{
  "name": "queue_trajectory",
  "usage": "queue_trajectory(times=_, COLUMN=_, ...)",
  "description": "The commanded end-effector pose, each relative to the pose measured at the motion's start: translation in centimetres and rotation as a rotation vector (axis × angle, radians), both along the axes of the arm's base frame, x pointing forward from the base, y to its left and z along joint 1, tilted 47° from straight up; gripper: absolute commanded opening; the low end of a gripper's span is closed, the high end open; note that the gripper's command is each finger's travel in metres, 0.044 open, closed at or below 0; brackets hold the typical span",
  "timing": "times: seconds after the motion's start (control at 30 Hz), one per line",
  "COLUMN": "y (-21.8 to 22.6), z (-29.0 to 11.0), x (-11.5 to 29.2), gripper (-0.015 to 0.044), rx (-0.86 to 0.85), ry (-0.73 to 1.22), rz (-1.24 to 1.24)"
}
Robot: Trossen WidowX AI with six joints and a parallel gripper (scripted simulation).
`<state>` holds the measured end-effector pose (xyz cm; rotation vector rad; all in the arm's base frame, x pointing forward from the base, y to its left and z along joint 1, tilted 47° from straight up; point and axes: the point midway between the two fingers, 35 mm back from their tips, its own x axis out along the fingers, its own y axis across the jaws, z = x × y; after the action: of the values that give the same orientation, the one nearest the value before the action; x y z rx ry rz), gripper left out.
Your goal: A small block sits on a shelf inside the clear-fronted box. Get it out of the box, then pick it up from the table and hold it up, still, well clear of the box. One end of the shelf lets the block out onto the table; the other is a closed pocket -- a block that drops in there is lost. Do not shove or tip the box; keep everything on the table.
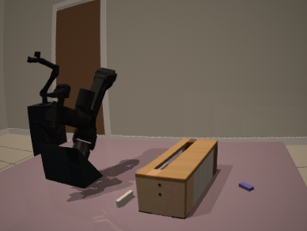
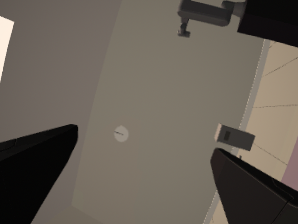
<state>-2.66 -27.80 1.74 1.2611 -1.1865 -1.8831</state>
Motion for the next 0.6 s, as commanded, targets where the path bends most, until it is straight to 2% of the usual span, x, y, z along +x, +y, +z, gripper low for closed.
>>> queue_trajectory(times=0.0, y=-0.2, z=-0.1, x=0.2, gripper=0.0400, rx=0.011, ry=0.011, rz=0.015)
queue_trajectory(times=0.07, y=-1.3, z=-0.7, x=2.0, gripper=0.0400, rx=0.097, ry=0.102, rz=0.135)
queue_trajectory(times=0.3, y=-4.8, z=-2.7, x=12.3, gripper=0.0400, rx=0.434, ry=0.596, rz=0.825)
queue_trajectory(times=0.43, y=-4.5, z=-2.5, x=18.4, gripper=0.0400, rx=0.517, ry=0.883, rz=1.236)
queue_trajectory(times=0.57, y=-3.2, z=-1.9, x=22.7, gripper=0.0400, rx=0.527, ry=1.099, rz=1.551)
